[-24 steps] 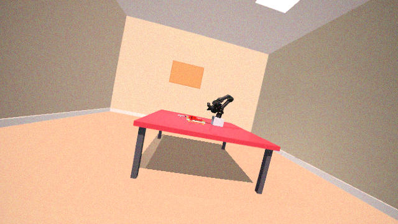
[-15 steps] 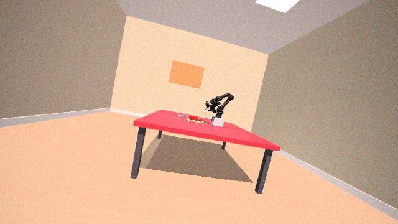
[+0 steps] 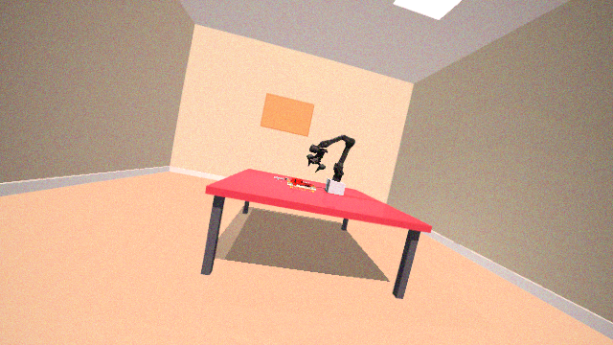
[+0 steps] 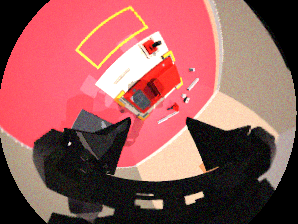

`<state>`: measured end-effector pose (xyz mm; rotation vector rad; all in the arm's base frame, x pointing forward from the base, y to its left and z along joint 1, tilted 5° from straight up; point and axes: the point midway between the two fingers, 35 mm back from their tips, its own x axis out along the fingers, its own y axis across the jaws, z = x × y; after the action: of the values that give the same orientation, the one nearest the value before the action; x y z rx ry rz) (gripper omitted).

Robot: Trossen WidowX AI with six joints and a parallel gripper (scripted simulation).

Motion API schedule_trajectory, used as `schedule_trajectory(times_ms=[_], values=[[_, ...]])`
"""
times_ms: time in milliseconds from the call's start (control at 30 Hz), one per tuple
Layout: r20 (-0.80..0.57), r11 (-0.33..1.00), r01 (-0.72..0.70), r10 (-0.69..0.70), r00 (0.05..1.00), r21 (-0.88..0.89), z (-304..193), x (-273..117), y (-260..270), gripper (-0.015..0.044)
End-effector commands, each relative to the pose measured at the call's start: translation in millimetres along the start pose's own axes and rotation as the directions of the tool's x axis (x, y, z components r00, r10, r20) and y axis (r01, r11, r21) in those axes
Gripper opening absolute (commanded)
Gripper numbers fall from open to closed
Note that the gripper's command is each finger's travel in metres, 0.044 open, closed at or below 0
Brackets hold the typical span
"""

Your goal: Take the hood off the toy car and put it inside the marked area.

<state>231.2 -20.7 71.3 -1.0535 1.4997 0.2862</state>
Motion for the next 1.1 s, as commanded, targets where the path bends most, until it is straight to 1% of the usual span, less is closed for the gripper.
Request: schedule_trajectory(times_ms=[0,200,367,467,500,1067], values=[[0.021,0.975,-0.12,0.118,0.993,0.188,14,13,-17,0.044],[0.085,0.849,-0.279,0.27,0.959,0.449,31,39,-45,0.044],[0.164,0.667,-0.385,0.37,0.914,0.638,36,70,-72,0.044],[0.216,0.542,-0.436,0.421,0.881,0.718,37,88,-84,0.044],[0.226,0.519,-0.444,0.43,0.874,0.73,38,91,-86,0.044],[0.229,0.512,-0.447,0.432,0.872,0.734,40,97,-86,0.044]])
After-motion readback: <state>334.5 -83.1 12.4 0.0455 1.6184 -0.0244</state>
